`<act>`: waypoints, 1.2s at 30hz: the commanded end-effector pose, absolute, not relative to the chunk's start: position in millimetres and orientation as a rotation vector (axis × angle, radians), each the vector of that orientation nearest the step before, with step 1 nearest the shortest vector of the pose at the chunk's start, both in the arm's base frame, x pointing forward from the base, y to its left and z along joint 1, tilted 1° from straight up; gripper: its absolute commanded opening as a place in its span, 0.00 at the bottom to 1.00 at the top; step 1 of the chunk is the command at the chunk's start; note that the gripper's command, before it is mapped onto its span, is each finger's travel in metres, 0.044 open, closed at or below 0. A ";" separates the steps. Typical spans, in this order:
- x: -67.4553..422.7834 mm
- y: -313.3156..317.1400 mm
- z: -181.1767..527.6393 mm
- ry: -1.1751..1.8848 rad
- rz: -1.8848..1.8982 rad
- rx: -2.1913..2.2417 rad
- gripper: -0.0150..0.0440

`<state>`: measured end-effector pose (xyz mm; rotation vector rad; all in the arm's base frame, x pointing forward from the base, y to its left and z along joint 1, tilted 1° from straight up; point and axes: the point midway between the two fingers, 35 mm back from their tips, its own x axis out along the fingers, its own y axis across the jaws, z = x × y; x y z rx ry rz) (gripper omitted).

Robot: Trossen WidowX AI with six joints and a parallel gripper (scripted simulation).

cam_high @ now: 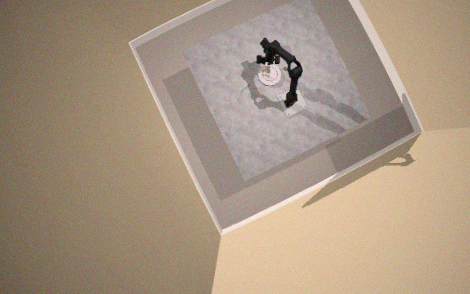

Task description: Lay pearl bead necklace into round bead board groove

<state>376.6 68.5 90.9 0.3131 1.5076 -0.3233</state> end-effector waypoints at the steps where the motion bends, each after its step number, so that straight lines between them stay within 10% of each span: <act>1: 376.3 68.1 90.6 1.508 -0.346 0.333 0.46; 36: 377.5 67.4 50.6 1.509 -0.347 0.332 0.46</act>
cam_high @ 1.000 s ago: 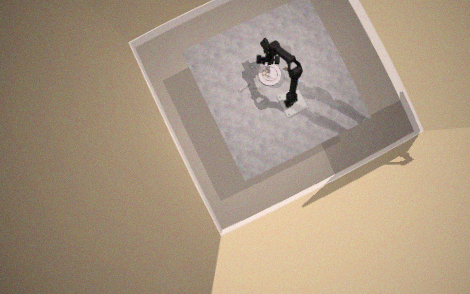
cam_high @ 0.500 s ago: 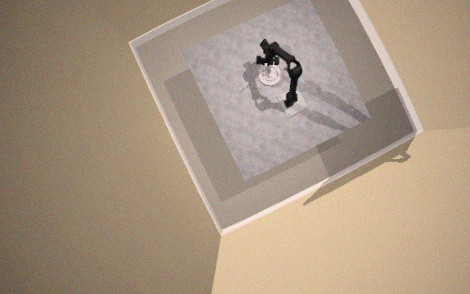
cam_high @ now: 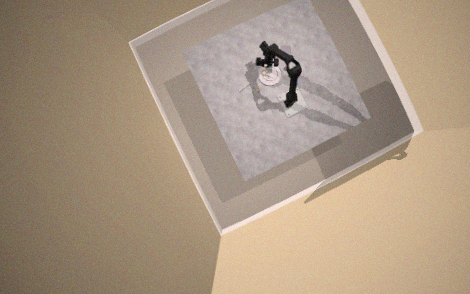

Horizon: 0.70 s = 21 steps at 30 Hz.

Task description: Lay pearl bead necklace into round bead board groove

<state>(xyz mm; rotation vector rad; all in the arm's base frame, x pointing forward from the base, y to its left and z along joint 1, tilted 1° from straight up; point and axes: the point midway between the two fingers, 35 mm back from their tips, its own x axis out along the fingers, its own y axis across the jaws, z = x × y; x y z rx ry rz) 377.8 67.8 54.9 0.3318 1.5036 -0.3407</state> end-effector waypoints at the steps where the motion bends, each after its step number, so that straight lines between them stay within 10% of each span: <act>1: 377.5 67.4 50.6 1.509 -0.347 0.332 0.46; 8: 377.4 67.7 53.2 1.506 -0.342 0.331 0.25; 21: 377.4 67.7 53.2 1.506 -0.342 0.331 0.25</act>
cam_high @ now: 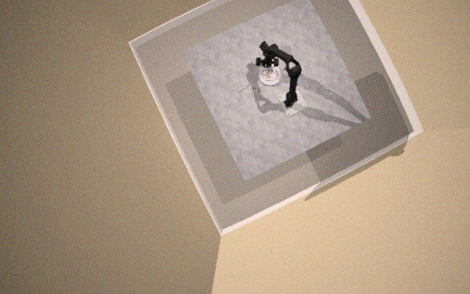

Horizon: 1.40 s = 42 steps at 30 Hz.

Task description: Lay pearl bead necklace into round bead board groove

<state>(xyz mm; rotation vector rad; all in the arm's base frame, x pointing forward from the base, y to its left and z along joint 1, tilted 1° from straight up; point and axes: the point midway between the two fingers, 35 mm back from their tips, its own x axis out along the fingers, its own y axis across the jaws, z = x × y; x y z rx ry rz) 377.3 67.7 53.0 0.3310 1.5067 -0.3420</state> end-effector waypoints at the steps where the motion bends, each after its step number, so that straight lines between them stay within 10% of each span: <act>1: 377.4 67.7 53.2 1.506 -0.342 0.331 0.25; 42: 364.5 79.7 57.0 1.510 -0.346 0.333 0.25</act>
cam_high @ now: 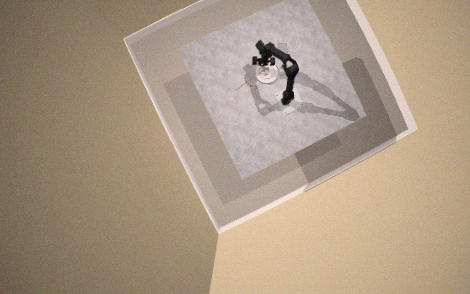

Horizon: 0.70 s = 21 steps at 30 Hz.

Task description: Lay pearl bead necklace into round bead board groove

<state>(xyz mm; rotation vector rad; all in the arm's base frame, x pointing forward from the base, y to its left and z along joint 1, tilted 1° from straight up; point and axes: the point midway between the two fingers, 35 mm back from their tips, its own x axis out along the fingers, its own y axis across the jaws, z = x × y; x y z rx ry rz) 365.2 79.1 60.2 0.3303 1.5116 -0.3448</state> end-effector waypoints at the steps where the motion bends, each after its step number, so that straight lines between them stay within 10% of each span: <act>1: 364.5 79.6 55.4 1.510 -0.346 0.333 0.25; 5: 364.6 79.5 50.0 1.510 -0.346 0.333 0.25; 21: 364.2 79.7 62.2 1.510 -0.346 0.333 0.97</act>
